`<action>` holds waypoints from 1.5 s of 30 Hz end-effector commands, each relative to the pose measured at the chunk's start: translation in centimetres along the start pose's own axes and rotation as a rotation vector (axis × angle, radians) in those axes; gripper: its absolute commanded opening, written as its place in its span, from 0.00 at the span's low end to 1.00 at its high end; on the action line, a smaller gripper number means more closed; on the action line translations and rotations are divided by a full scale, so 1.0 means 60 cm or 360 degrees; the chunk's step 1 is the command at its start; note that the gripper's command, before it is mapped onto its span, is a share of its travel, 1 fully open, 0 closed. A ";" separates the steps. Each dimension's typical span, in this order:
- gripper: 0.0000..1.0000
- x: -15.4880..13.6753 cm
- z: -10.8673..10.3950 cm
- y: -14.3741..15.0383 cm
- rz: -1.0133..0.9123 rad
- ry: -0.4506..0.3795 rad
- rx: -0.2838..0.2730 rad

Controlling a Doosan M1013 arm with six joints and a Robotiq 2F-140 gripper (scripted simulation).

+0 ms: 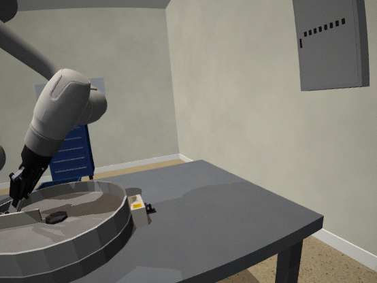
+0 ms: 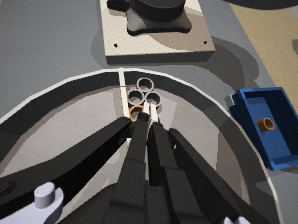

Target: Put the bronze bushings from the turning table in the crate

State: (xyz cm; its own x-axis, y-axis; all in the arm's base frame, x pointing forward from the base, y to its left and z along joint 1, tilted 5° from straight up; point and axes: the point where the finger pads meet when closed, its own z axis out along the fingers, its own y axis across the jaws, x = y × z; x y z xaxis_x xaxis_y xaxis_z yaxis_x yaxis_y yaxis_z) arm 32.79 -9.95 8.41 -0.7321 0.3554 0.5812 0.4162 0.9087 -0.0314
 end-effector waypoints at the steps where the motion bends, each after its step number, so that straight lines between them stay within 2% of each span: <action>1: 0.00 0.001 -0.001 -0.001 0.0000 0.0000 0.0002; 13: 0.00 0.034 -0.040 -0.001 0.0000 0.0000 0.0002; 23: 0.00 0.074 -0.088 -0.002 0.0000 0.0000 0.0002; 45: 0.00 0.076 -0.090 -0.002 0.0000 0.0000 0.0002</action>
